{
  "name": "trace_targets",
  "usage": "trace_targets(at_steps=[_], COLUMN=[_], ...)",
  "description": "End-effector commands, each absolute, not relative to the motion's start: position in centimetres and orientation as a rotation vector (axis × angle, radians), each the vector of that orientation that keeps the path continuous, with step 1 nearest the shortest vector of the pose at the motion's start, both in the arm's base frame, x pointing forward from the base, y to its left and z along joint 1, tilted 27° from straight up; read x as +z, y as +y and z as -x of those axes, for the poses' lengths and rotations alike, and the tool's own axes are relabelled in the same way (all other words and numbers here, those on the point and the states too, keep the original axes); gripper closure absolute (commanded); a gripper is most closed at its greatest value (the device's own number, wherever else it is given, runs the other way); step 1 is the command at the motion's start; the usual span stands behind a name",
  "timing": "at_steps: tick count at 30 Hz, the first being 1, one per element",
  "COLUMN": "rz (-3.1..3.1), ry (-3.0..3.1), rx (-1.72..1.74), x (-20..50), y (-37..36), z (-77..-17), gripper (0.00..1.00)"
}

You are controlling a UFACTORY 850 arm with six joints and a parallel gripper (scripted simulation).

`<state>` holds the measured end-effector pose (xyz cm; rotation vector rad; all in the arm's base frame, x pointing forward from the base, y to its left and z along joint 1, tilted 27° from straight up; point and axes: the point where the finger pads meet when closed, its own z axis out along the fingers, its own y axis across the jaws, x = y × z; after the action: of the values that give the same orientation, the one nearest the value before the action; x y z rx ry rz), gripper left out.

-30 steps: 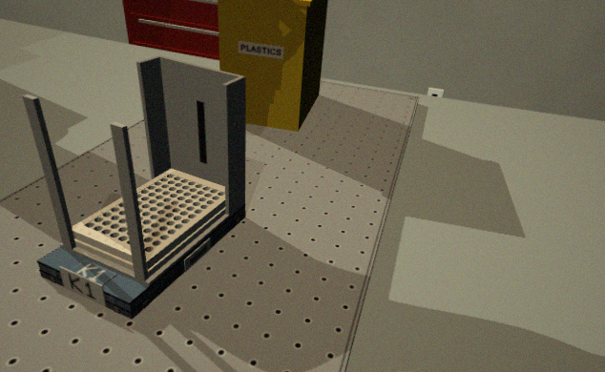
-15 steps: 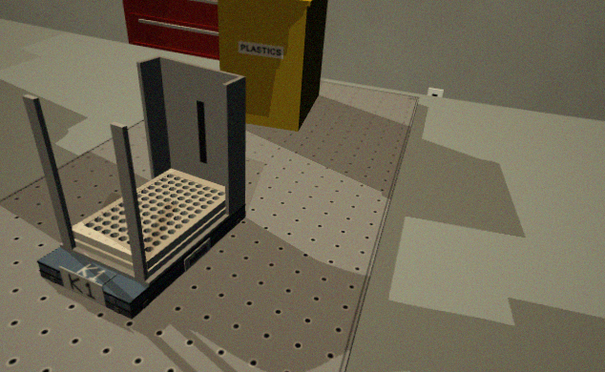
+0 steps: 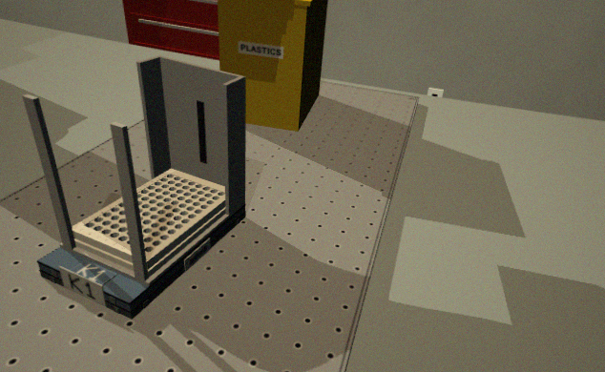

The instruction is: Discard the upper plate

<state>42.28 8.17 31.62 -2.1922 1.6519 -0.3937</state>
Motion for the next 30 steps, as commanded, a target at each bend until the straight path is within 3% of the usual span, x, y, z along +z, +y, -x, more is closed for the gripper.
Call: trace_targets(at_steps=[1,30], rz=[2.193,2.193], ry=[1.656,1.656], rx=[-0.400,-0.399], x=[31.6,31.3], y=[9.3,17.4], z=[-42.1,-40.1], gripper=[1.00,1.00])
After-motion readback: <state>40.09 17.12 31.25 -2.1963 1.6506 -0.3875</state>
